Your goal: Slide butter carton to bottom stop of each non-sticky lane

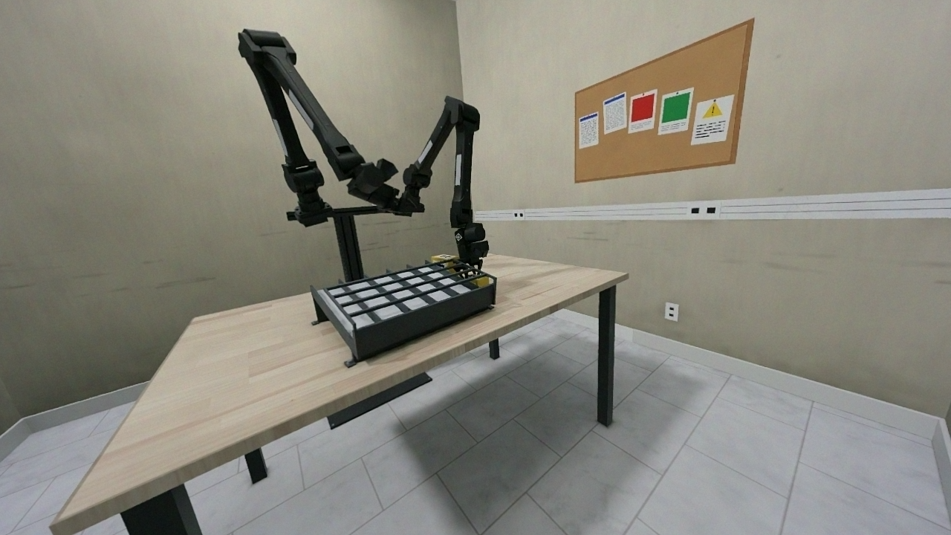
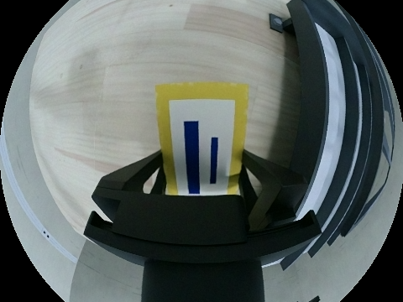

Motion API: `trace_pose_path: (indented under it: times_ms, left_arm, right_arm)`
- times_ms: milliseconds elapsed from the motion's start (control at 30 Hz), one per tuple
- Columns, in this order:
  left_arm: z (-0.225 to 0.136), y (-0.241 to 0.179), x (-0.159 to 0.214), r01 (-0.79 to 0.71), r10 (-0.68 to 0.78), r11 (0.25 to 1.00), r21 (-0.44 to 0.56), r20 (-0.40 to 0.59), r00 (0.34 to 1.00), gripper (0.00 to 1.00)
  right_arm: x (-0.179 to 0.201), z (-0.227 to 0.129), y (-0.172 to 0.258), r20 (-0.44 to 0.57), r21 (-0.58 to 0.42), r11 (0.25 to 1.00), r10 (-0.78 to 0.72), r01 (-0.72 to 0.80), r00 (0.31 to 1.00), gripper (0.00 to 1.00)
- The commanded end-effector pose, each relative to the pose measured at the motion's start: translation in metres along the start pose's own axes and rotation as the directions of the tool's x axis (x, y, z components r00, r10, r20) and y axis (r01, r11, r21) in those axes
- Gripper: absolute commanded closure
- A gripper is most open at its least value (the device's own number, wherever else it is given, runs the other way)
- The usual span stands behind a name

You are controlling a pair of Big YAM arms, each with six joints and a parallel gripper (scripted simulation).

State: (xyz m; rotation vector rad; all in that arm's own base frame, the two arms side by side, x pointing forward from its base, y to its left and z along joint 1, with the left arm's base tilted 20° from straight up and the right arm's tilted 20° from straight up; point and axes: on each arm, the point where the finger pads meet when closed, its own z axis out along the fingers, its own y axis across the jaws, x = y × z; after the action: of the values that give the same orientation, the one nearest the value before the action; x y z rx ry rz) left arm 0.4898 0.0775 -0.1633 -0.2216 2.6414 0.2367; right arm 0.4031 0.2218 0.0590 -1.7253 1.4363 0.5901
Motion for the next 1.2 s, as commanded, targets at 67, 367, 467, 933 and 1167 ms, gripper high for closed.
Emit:
trace_pose_path:
  times_ms: [67, 367, 467, 933, 1167]
  left_arm:
    - [0.006, 0.002, 0.001, -0.002, 0.002, 1.0, -0.003, -0.001, 1.0, 0.43]
    - [-0.048, -0.006, -0.018, 0.001, -0.002, 1.0, 0.004, 0.024, 1.0, 0.41]
    - [-0.072, -0.005, -0.022, 0.002, -0.002, 1.0, 0.004, 0.025, 1.0, 0.41]
    - [-0.151, -0.005, -0.035, 0.003, -0.003, 1.0, 0.005, 0.029, 1.0, 0.41]
    - [-0.181, -0.005, -0.04, 0.003, -0.003, 1.0, 0.005, 0.031, 1.0, 0.41]
  right_arm:
    - [-0.006, -0.002, -0.008, 0.007, 0.011, 1.0, -0.026, 0.026, 1.0, 0.0]
    - [-0.045, -0.009, -0.024, 0.061, 0.031, 0.993, -0.12, 0.118, 0.991, 0.0]
    - [-0.06, -0.013, -0.026, 0.086, 0.033, 0.987, -0.158, 0.156, 0.984, 0.0]
    - [-0.106, -0.03, -0.022, 0.153, 0.026, 0.957, -0.29, 0.289, 0.945, 0.0]
    - [-0.12, -0.036, -0.019, 0.168, 0.022, 0.943, -0.332, 0.333, 0.928, 0.0]
